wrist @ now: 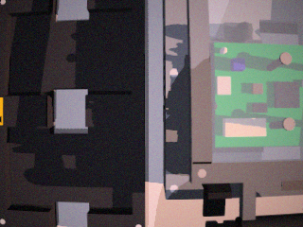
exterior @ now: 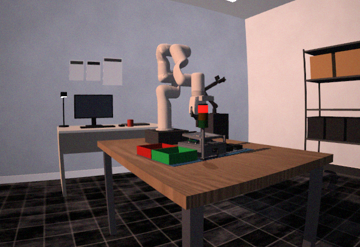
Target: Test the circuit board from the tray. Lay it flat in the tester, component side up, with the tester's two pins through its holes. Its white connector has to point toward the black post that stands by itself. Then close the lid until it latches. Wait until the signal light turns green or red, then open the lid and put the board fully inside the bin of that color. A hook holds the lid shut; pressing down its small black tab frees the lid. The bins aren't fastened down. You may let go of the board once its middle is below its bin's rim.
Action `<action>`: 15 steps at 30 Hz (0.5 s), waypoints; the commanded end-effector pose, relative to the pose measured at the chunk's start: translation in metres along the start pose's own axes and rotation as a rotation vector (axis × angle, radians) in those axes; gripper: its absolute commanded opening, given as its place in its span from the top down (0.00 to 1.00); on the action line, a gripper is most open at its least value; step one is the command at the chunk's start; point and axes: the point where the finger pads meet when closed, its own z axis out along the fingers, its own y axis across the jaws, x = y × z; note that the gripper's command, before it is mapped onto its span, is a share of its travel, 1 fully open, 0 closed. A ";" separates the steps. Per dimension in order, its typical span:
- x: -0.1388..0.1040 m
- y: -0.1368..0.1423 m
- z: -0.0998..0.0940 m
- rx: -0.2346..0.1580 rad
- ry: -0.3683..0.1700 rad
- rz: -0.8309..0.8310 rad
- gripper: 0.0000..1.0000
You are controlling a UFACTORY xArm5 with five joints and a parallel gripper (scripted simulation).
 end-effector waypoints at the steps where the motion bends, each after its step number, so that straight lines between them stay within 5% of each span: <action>1: 0.000 0.000 -0.019 0.000 0.001 0.000 1.00; 15: 0.000 0.000 -0.020 0.000 0.001 -0.006 1.00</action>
